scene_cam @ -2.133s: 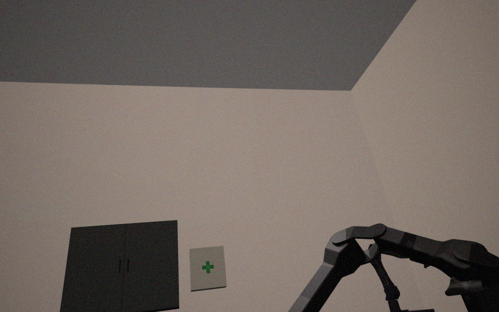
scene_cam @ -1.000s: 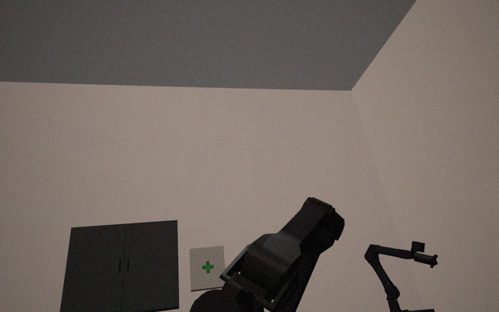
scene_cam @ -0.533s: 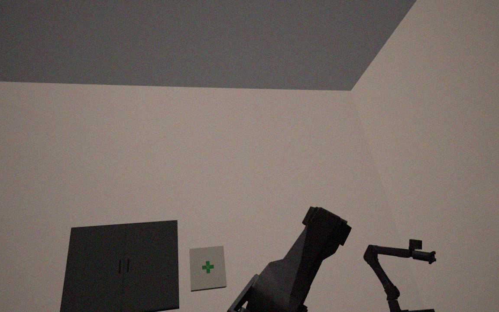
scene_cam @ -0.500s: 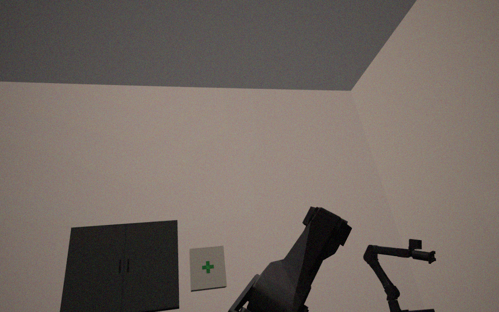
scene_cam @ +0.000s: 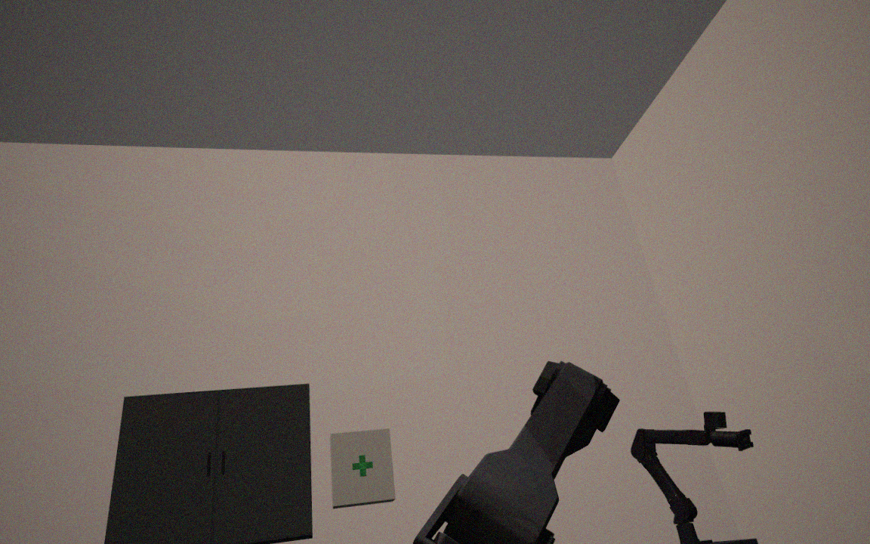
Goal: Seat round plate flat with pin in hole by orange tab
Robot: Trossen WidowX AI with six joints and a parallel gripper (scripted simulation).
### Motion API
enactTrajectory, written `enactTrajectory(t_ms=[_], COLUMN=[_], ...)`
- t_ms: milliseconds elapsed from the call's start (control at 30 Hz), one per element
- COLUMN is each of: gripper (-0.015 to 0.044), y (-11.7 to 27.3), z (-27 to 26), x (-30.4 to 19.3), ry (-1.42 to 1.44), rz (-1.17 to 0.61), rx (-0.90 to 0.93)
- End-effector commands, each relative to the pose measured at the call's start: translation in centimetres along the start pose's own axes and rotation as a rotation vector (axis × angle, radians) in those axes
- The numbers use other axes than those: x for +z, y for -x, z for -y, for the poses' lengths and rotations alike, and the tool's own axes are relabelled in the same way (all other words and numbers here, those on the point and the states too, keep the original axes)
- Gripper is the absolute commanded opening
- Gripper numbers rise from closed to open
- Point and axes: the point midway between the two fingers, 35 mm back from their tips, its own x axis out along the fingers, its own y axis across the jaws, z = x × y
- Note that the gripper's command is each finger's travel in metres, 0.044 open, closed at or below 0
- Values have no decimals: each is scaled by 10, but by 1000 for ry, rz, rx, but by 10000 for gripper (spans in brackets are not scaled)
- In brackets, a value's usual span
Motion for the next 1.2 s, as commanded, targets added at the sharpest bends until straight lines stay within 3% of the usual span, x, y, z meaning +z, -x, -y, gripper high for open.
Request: enactTrajectory(t_ms=[0, 1167], gripper=[0, 0], y=[-1, -1], z=[-6, -30], x=[6, 16], ry=[14, 14], rz=[7, 7], rx=[7, 8])
